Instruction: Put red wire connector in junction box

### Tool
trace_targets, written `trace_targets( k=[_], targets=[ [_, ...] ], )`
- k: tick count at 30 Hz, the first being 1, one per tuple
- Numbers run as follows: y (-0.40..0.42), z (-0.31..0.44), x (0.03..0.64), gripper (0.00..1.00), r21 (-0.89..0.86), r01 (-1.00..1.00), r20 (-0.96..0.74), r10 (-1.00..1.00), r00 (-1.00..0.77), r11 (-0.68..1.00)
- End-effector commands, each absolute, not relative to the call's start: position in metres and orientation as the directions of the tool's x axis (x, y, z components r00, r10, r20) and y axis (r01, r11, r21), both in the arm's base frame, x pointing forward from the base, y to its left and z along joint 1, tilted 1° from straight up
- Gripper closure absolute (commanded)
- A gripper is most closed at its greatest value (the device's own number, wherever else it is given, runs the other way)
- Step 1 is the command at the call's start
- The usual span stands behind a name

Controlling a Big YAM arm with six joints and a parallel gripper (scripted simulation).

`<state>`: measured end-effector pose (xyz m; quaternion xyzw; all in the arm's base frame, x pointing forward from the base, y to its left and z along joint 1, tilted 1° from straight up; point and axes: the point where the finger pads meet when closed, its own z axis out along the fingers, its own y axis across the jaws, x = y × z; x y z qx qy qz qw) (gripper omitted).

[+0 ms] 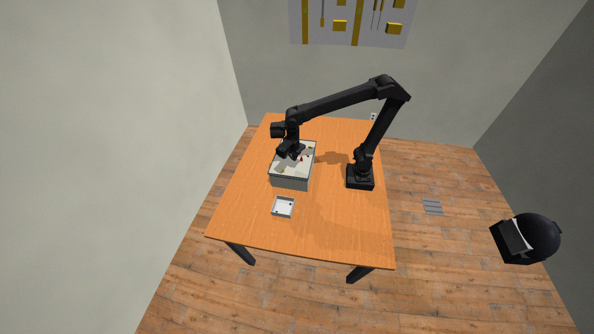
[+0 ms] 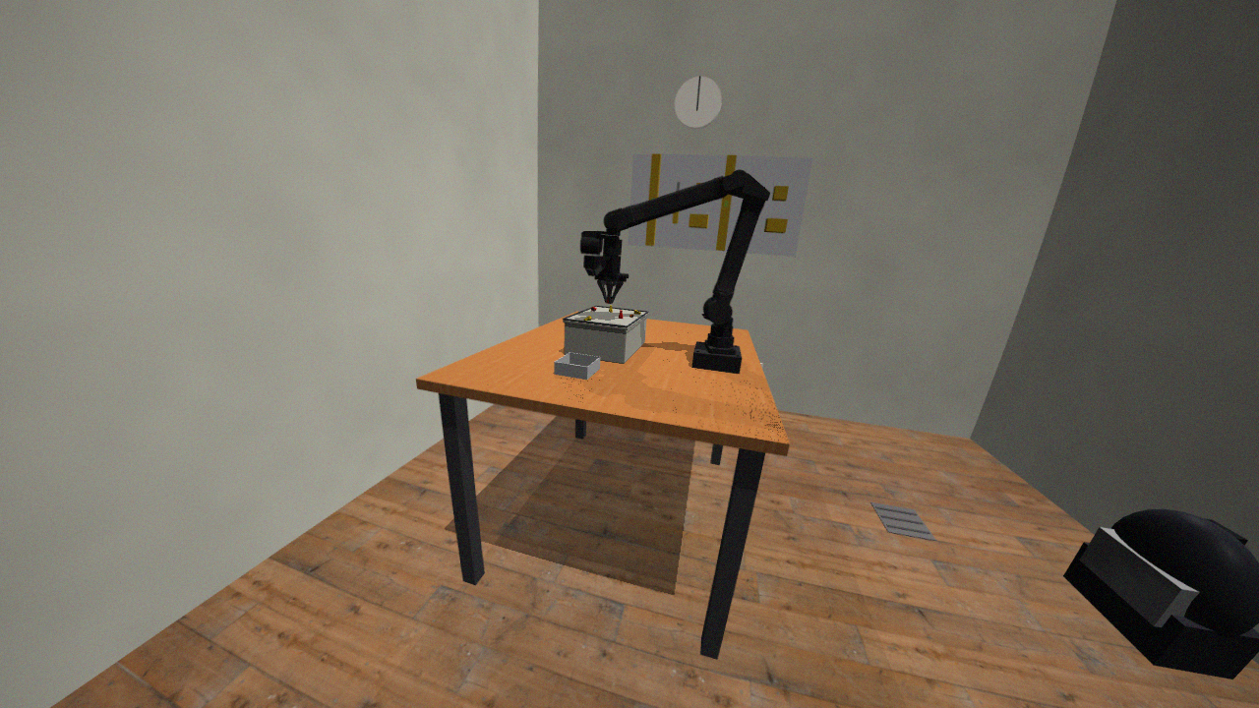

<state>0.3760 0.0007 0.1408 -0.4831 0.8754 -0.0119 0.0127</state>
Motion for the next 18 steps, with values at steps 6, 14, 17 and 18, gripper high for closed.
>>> trace_targets(
  k=[6, 14, 17, 18],
  targets=[
    [0.003, 0.171, 0.391, 0.9, -0.051, -0.84, -0.025, -0.841, -0.54, 0.541],
    [0.004, 0.156, 0.379, 0.9, -0.015, -0.841, -0.001, -0.842, -0.54, 0.54],
    [0.004, 0.153, 0.377, 0.9, -0.009, -0.842, 0.003, -0.842, -0.54, 0.54],
    [0.004, 0.152, 0.377, 0.9, -0.008, -0.842, 0.004, -0.842, -0.539, 0.539]
  ],
)
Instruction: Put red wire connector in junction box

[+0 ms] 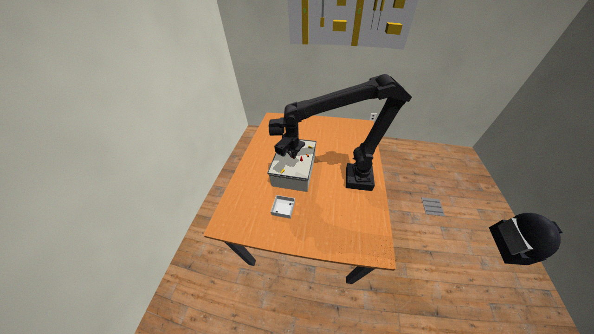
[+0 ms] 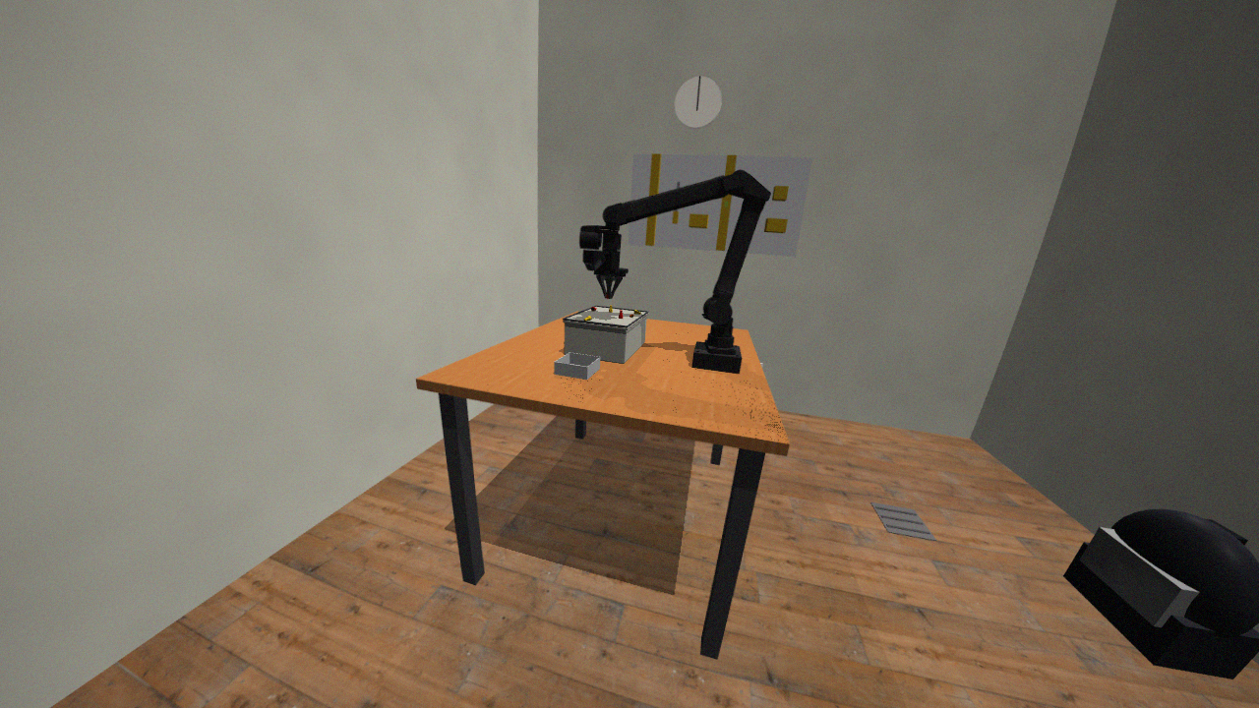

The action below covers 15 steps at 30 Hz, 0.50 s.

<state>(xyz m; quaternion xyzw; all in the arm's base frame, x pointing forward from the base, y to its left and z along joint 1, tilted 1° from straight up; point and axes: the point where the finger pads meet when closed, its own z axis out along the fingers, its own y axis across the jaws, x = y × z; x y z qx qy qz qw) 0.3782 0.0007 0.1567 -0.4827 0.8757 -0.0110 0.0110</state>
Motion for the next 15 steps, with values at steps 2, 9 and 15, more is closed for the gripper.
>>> trace_targets(
  k=[2, 9, 15],
  targets=[
    [0.007, 0.151, 0.377, 0.9, -0.006, -0.843, 0.005, -0.843, -0.538, 0.538],
    [0.02, 0.158, 0.389, 0.9, -0.023, -0.844, -0.006, -0.844, -0.536, 0.536],
    [0.055, 0.165, 0.407, 0.9, -0.038, -0.844, -0.018, -0.844, -0.535, 0.536]
  ],
)
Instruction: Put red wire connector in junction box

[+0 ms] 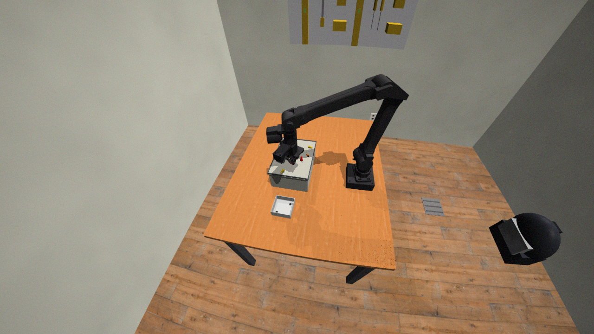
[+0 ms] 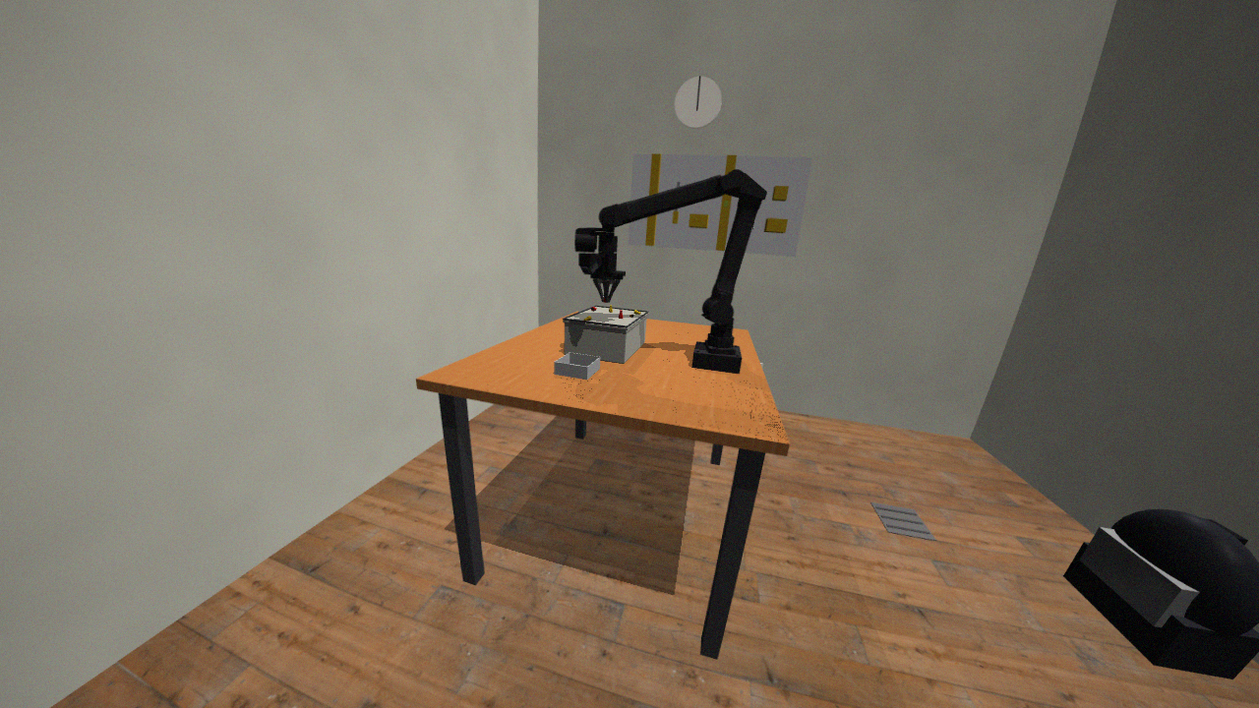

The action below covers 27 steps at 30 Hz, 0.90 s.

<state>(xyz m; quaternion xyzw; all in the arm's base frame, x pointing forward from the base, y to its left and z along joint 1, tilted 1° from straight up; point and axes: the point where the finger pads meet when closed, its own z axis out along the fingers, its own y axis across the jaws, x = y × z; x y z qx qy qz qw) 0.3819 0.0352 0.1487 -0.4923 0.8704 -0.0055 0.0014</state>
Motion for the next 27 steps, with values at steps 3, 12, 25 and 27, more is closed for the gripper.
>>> trace_targets(
  k=[3, 12, 25, 27],
  targets=[
    [0.079, 0.167, 0.416, 0.9, -0.04, -0.844, -0.021, -0.844, -0.535, 0.536],
    [0.145, 0.168, 0.439, 0.9, -0.041, -0.844, -0.026, -0.845, -0.535, 0.536],
    [0.206, 0.168, 0.461, 0.9, -0.039, -0.842, -0.029, -0.843, -0.538, 0.538],
    [0.207, 0.168, 0.463, 0.9, -0.039, -0.839, -0.029, -0.84, -0.542, 0.543]
  ],
)
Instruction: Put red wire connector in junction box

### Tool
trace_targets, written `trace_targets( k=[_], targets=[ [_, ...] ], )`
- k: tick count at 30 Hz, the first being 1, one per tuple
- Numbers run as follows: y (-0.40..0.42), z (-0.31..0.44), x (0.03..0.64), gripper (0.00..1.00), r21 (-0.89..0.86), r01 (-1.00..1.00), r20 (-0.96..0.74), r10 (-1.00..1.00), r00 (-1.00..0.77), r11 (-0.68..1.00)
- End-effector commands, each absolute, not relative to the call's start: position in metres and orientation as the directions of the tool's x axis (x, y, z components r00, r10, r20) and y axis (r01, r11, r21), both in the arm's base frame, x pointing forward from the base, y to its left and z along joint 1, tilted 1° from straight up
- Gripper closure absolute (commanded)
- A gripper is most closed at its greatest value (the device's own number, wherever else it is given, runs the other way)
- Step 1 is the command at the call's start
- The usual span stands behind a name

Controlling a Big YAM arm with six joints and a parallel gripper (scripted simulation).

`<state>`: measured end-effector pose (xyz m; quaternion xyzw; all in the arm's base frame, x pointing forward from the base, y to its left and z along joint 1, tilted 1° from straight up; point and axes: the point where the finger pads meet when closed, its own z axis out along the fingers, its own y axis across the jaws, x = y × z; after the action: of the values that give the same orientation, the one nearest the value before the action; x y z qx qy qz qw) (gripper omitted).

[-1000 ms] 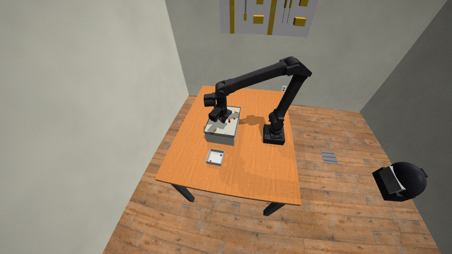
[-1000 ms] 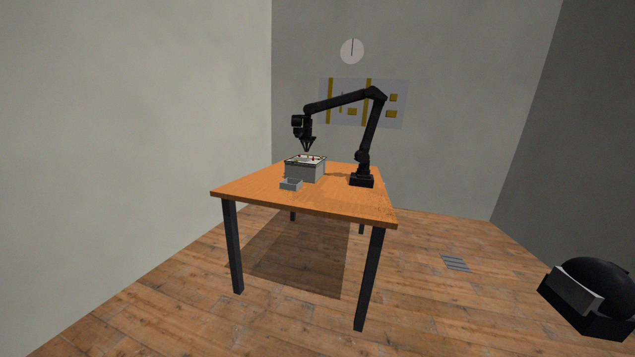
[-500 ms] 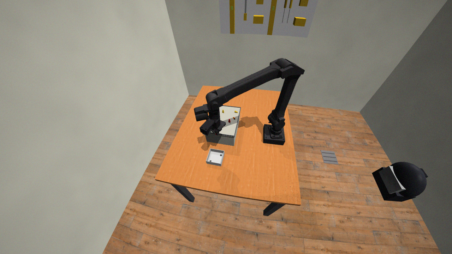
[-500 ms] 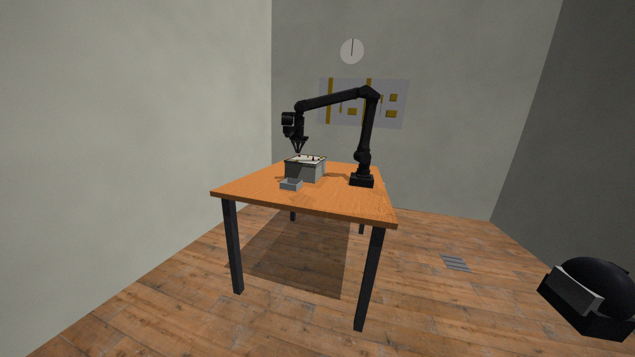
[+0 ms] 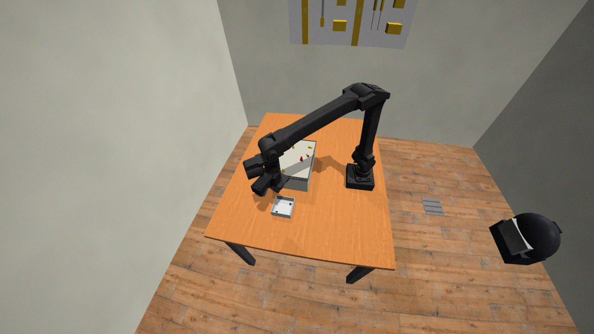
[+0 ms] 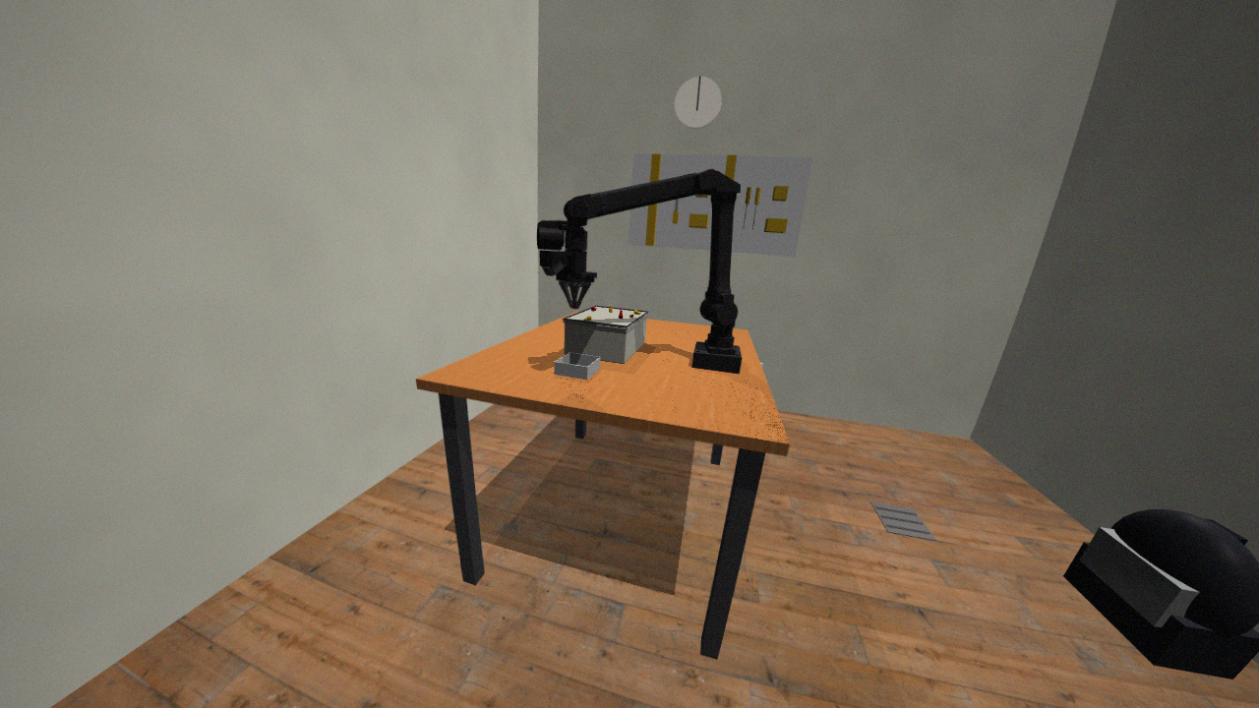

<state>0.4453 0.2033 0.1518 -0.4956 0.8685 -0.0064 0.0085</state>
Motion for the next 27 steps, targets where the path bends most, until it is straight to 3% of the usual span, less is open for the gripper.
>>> trace_targets(
  k=[1, 27],
  targets=[
    [0.206, 0.168, 0.464, 0.9, -0.039, -0.838, -0.029, -0.839, -0.544, 0.545],
    [0.201, 0.143, 0.451, 0.9, -0.018, -0.839, 0.003, -0.839, -0.544, 0.544]
  ],
)
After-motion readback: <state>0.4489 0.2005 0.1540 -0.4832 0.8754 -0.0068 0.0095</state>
